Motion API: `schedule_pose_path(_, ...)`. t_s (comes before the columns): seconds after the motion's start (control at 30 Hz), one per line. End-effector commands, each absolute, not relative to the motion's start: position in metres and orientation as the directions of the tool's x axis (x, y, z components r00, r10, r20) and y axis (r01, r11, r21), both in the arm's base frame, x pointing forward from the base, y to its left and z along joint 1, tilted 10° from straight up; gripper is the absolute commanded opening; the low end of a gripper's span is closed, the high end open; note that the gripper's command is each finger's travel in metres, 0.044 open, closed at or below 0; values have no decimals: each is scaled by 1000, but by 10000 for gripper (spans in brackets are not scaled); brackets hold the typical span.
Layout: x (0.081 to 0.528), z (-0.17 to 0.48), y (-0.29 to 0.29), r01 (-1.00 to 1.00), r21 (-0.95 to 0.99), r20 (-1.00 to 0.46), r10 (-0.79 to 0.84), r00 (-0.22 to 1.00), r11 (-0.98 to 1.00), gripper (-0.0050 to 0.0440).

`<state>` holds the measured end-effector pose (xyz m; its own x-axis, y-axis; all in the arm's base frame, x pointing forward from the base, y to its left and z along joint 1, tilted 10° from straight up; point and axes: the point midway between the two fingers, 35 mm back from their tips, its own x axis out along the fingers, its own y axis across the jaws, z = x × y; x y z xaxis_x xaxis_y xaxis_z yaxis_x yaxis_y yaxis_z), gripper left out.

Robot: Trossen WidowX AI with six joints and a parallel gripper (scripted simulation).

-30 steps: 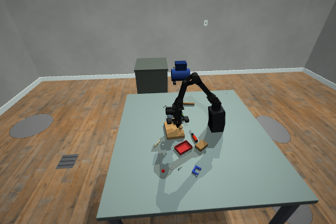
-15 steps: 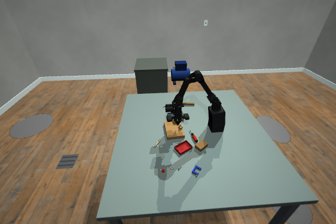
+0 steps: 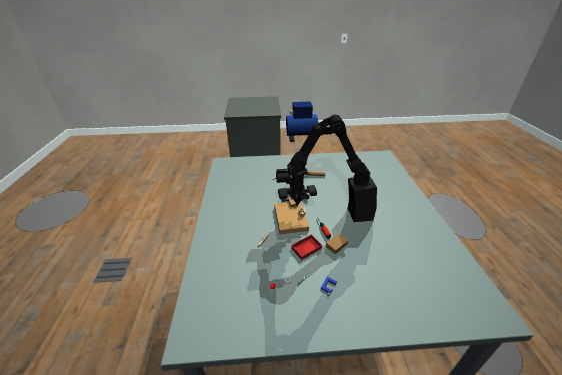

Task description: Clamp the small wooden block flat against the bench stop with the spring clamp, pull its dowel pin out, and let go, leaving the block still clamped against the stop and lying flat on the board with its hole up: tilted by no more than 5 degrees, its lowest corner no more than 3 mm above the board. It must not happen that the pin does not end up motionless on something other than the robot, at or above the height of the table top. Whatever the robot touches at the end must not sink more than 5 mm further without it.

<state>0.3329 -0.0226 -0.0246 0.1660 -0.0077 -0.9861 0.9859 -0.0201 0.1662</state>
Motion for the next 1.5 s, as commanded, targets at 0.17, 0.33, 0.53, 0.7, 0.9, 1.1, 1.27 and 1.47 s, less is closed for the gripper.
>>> schedule_pose_path(0.17,341,-27,-24,985,173,-985,-12,172,-21,0)
schedule_pose_path(0.33,341,-26,-24,984,174,-985,-11,174,-21,0)
schedule_pose_path(0.53,340,-23,-23,983,180,-984,-9,180,-20,0)
schedule_pose_path(0.7,340,-24,-23,984,180,-984,-9,180,-20,0)
schedule_pose_path(0.9,341,-27,-24,984,180,-984,-9,180,-20,0)
schedule_pose_path(1.1,342,-33,-24,984,179,-984,-9,179,-20,0)
schedule_pose_path(1.27,344,-41,-24,984,178,-984,-9,178,-20,0)
schedule_pose_path(1.47,346,-47,-24,984,177,-984,-10,177,-20,0)
